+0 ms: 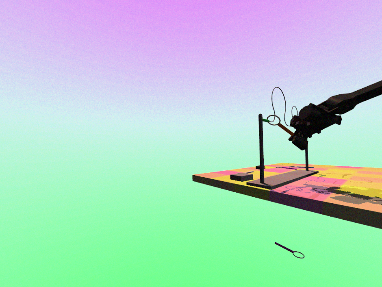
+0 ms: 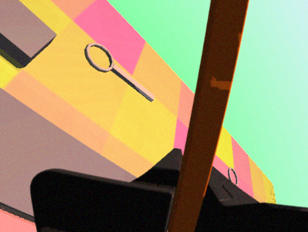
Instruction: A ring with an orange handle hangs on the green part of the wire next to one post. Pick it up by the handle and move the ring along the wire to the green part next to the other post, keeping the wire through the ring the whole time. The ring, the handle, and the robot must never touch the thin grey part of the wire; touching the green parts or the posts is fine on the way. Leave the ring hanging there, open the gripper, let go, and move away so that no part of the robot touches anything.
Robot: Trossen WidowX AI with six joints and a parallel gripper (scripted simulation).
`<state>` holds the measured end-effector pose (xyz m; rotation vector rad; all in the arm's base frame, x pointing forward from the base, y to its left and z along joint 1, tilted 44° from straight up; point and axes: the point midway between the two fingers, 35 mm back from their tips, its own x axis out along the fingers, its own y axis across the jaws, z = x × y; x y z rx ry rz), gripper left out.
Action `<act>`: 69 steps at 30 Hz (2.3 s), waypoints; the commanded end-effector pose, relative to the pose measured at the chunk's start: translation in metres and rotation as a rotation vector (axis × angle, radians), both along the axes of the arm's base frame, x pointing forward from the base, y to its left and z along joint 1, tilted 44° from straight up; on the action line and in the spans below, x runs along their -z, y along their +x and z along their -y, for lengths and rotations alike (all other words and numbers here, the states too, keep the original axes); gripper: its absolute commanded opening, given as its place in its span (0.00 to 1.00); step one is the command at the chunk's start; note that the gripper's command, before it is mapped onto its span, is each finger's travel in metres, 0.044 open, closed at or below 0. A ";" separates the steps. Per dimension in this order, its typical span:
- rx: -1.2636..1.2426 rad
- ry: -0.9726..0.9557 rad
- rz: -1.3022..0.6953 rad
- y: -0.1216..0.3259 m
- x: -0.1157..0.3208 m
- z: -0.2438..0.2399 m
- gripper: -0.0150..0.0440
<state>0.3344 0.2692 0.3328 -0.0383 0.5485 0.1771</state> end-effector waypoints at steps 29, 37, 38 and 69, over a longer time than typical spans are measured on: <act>-0.028 -0.731 0.123 0.018 -0.038 0.104 0.00; -0.034 -0.815 0.137 0.020 -0.048 0.114 0.00; -0.034 -0.826 0.138 0.021 -0.049 0.115 0.00; -0.054 -1.094 0.175 0.026 -0.086 0.139 0.00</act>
